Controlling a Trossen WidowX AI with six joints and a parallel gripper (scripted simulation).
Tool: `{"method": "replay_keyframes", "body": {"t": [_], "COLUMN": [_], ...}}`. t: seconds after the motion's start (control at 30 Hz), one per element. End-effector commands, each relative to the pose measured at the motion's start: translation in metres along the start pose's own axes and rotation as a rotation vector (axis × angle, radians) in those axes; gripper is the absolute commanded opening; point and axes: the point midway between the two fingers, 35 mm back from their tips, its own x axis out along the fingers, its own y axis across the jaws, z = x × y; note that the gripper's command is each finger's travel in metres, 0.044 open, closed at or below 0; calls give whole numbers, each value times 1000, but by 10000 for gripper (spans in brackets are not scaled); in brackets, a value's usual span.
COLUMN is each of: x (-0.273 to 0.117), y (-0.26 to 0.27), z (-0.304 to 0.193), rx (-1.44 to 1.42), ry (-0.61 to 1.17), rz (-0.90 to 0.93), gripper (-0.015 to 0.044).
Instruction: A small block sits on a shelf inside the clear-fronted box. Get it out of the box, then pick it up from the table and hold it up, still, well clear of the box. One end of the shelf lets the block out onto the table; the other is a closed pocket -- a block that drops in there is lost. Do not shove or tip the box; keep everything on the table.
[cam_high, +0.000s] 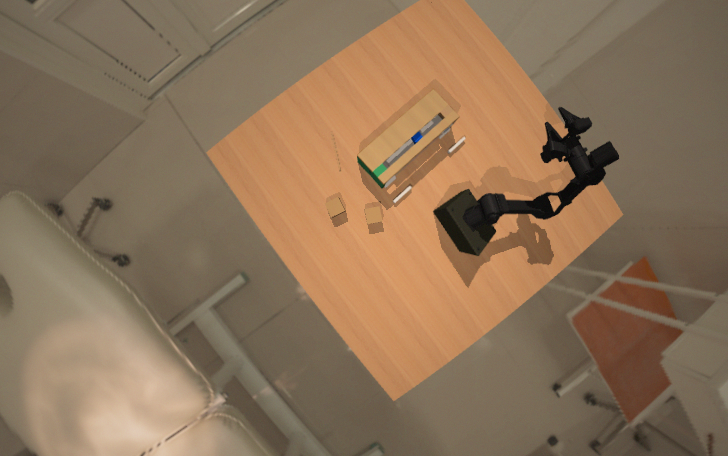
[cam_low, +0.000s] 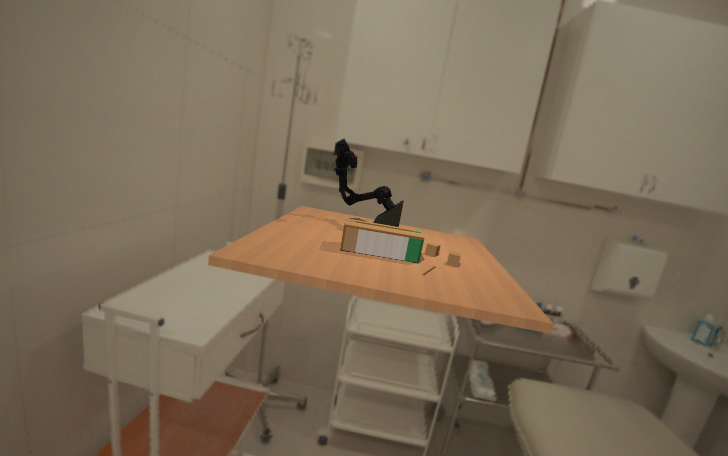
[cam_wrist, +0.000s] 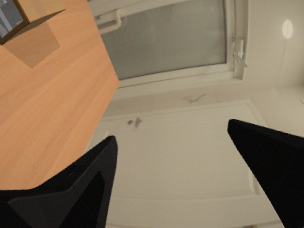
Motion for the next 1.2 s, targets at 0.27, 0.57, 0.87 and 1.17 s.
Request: {"method": "replay_keyframes", "body": {"t": [0.27,0.57,0.87,1.17], "x": [43,72,109,136], "y": [-42,-30,0,39], "z": [99,141,182,210], "rx": [603,854,1258,1583], "ry": [-38,11,217,494], "rz": [236,411,621,767], "gripper": [400,400,400,400]}}
